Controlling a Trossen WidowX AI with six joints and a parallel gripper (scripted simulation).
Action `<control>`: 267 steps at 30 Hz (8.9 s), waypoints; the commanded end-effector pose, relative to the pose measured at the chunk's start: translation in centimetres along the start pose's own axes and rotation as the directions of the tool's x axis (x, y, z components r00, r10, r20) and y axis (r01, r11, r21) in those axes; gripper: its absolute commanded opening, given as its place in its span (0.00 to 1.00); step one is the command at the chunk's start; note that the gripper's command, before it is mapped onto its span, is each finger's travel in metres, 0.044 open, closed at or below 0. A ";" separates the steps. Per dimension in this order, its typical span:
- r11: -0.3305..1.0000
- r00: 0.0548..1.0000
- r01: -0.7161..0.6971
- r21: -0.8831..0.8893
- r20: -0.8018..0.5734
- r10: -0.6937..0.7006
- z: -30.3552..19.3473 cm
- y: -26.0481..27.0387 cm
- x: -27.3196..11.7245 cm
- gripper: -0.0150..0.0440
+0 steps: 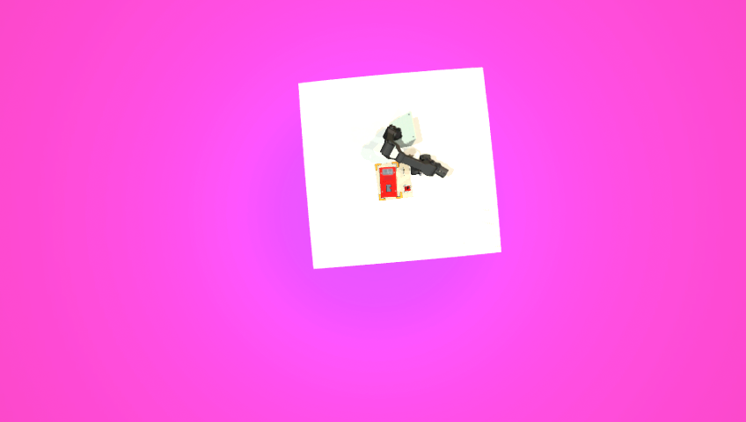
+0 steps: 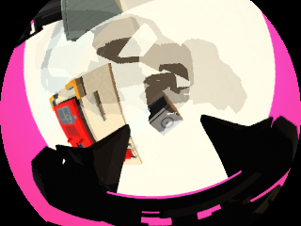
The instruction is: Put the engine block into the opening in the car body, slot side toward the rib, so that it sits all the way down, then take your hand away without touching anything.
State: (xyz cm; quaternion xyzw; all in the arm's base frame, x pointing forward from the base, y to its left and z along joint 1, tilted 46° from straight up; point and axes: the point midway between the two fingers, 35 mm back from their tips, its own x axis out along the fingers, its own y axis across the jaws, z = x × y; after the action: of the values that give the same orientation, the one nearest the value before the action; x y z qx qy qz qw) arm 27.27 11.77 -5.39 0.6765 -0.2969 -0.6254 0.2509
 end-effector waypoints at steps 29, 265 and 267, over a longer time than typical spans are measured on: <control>0.453 1.000 0.002 0.891 0.002 -0.007 -0.1 -0.1 -1.3 1.00; -0.801 0.746 -0.005 0.599 -0.531 -0.402 1.8 1.0 2.6 0.25; -0.801 0.746 -0.005 0.599 -0.531 -0.402 1.8 1.0 2.9 0.25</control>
State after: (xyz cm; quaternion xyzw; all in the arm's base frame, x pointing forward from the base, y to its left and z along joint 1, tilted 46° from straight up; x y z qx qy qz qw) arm 25.64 9.41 -6.39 0.4485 -0.4414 -0.0795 -0.7731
